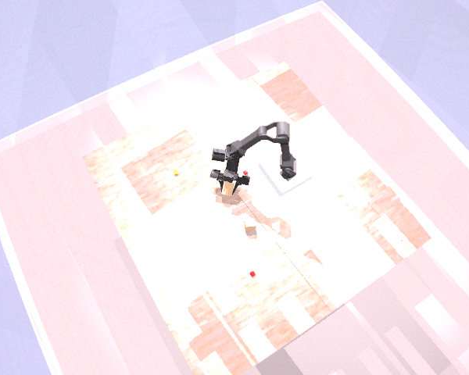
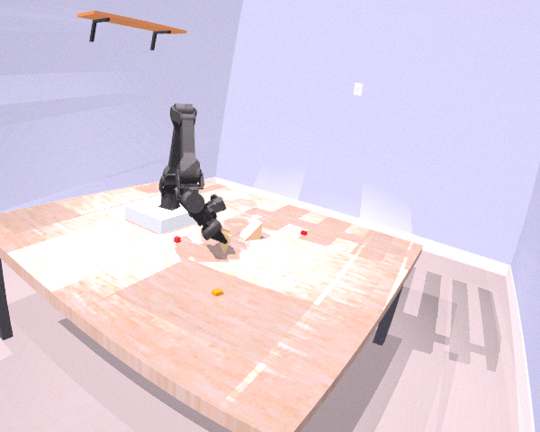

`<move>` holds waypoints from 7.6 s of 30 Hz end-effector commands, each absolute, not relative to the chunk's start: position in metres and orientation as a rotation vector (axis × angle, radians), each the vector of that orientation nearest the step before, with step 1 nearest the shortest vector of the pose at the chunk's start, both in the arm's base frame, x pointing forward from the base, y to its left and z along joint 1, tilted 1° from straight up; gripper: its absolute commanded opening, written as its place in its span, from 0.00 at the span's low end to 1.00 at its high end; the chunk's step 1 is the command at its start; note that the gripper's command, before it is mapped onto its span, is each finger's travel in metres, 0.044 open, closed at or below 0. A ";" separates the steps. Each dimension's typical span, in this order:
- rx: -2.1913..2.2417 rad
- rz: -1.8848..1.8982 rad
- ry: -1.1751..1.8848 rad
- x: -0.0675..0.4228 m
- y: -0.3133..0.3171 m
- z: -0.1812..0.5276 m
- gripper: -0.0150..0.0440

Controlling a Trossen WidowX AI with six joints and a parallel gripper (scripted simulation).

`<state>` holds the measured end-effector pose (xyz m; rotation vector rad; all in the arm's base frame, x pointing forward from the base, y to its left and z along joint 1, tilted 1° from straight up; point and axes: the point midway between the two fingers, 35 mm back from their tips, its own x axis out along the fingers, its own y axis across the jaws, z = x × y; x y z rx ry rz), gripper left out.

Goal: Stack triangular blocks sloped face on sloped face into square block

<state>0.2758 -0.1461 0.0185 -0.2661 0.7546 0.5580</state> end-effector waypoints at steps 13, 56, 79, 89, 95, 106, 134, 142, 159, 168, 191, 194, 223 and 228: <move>-0.258 0.561 0.731 0.274 -0.147 0.018 0.79; -0.456 0.473 1.867 0.315 -0.109 0.068 1.00; -0.713 0.314 2.074 0.321 -0.116 0.048 1.00; -0.701 0.316 2.082 0.290 -0.137 -0.002 1.00; -0.700 0.317 2.082 0.288 -0.138 -0.005 1.00; -0.691 0.313 2.080 0.289 -0.136 -0.005 0.96; -0.692 0.313 2.080 0.291 -0.136 0.039 0.25; -0.691 0.314 2.080 0.289 -0.135 0.077 0.25; -0.693 0.329 2.086 0.285 -0.134 0.091 0.25; -0.596 0.520 1.887 0.274 -0.138 0.087 0.25; -0.671 0.740 1.292 0.268 -0.148 0.097 0.25; -0.671 0.740 1.292 0.268 -0.148 0.097 0.25; -0.664 0.746 1.288 0.276 -0.030 0.138 0.25; -0.661 0.748 1.286 0.271 -0.009 0.145 0.25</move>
